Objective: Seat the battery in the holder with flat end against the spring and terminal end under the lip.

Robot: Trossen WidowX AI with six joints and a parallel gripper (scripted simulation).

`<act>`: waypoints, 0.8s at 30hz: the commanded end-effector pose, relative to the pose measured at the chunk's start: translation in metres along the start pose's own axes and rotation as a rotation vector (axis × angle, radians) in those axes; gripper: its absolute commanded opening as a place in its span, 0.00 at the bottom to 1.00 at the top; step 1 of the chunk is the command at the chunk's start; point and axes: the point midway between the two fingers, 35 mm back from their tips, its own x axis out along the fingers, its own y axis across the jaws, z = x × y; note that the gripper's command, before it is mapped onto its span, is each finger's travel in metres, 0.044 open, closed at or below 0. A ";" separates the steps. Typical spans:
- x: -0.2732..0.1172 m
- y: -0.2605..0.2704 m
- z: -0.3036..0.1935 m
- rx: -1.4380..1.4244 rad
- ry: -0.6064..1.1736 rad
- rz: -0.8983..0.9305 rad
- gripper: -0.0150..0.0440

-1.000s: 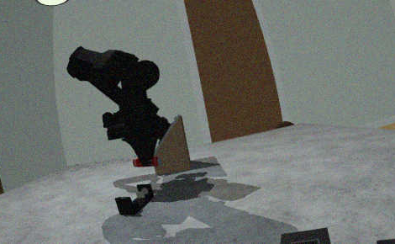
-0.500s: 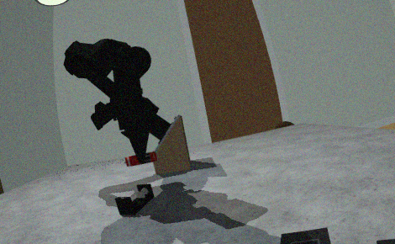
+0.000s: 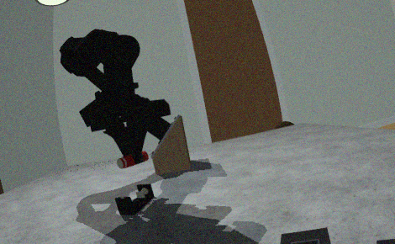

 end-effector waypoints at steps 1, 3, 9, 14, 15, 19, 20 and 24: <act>-0.003 0.007 0.014 -0.184 -0.007 -0.002 0.36; -0.003 0.010 0.020 -0.272 -0.007 -0.002 0.36; -0.004 0.014 0.030 -0.424 -0.008 0.001 0.36; -0.004 0.014 0.030 -0.422 -0.007 0.004 0.36; -0.004 0.014 0.030 -0.422 -0.009 0.005 0.36; 0.003 0.017 0.031 -0.423 -0.044 0.020 0.36; 0.005 0.017 0.031 -0.423 -0.054 0.024 0.36; 0.013 0.019 0.032 -0.423 -0.096 0.040 0.36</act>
